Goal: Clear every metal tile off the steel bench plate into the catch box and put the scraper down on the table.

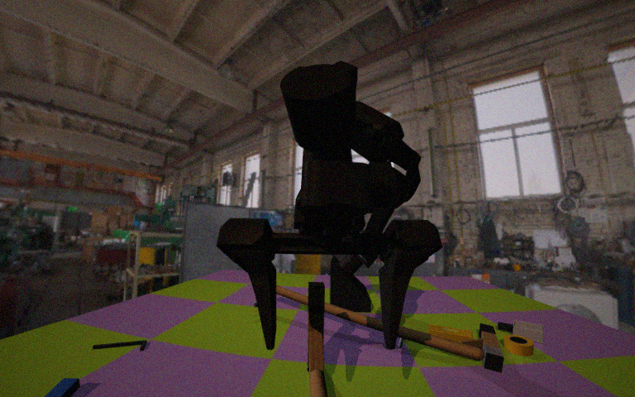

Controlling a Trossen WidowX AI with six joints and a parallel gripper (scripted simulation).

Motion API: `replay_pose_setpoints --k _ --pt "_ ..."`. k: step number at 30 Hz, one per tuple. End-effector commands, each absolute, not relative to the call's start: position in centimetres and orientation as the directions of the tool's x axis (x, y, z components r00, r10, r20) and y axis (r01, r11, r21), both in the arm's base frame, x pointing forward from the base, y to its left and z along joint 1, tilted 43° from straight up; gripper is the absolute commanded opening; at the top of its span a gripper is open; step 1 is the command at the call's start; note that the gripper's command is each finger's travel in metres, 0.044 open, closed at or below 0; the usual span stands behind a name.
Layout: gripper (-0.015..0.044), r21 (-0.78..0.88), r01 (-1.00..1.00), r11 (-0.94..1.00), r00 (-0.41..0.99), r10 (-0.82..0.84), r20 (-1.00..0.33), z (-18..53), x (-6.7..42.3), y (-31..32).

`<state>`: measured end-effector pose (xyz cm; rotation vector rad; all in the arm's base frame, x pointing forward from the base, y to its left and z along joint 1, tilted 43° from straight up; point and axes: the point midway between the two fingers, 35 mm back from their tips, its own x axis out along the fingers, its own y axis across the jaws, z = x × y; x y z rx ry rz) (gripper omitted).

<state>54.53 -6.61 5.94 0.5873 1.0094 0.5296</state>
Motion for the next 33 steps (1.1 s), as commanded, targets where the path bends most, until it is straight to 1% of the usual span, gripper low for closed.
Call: replay_pose_setpoints --k 1,16,33 --pt "0.044 0.665 -0.147 0.732 0.399 0.659 -0.637 4.9 54.7 -5.4" --pt "0.044 0.65 -0.186 0.737 0.278 0.674 -0.685 2.3 55.0 -0.9" --pt "0.044 0.658 -0.185 0.73 0.318 0.678 -0.663 3.1 52.8 -4.4"
